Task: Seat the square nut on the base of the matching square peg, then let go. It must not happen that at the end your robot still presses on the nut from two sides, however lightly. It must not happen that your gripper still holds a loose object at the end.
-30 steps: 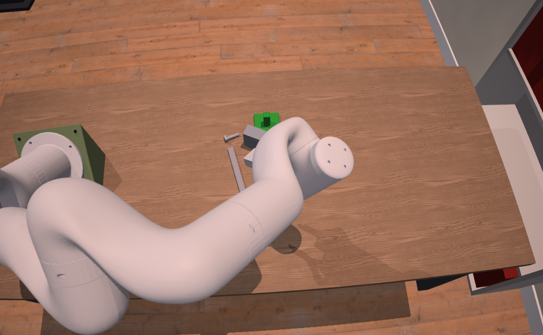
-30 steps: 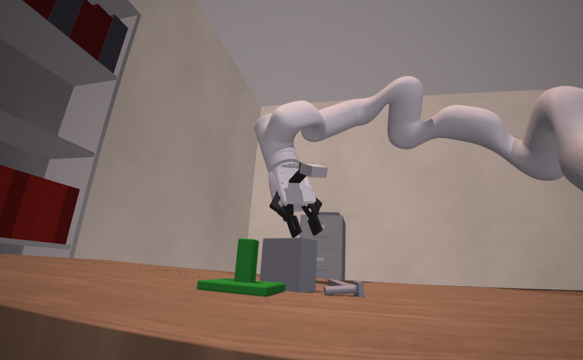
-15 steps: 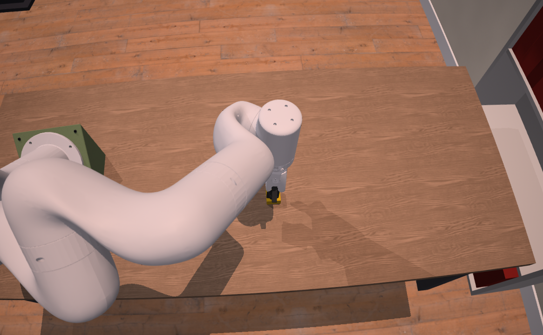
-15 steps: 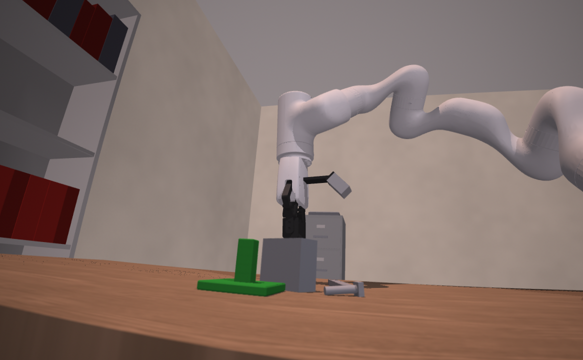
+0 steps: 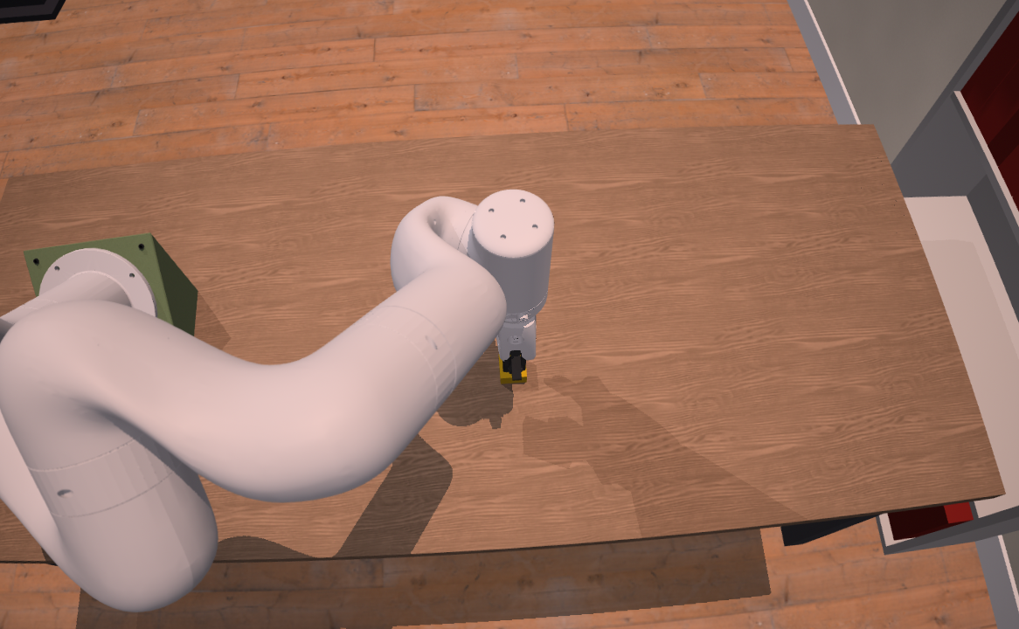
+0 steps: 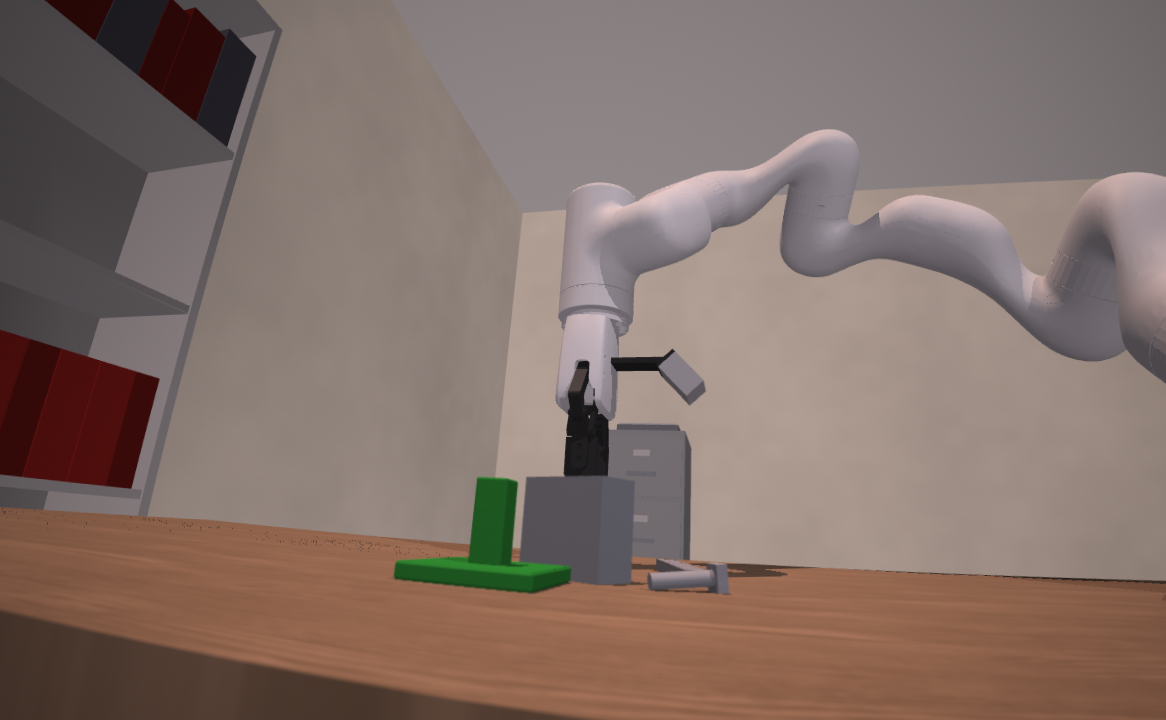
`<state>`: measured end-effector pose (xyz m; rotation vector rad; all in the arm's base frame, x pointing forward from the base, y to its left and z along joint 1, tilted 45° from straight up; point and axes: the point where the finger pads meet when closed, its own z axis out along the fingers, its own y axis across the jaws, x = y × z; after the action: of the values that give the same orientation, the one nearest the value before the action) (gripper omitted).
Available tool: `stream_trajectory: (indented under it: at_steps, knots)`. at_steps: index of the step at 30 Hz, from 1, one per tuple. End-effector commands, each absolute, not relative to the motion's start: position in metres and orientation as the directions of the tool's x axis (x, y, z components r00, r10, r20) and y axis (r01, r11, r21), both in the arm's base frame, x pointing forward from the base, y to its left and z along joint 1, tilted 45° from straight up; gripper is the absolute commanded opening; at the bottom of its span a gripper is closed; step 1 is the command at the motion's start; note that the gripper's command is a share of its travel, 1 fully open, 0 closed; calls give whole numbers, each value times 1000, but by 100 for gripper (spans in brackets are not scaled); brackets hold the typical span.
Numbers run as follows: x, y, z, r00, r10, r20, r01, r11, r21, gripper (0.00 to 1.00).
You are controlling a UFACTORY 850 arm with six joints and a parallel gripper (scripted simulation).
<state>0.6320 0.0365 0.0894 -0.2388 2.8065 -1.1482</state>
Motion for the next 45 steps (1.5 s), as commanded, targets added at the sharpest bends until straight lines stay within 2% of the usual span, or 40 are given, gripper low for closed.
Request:
stream_trajectory:
  at_steps: [1, 20, 21, 45]
  knots:
    - [634, 33, 86, -982, -183, -34, -106, 703, -703, 60]
    - [644, -18, 34, -983, -183, -34, -107, 704, -703, 60]
    - [644, -18, 34, -983, -183, -34, -107, 704, -703, 0]
    - [644, -18, 34, -983, -183, -34, -107, 704, -703, 0]
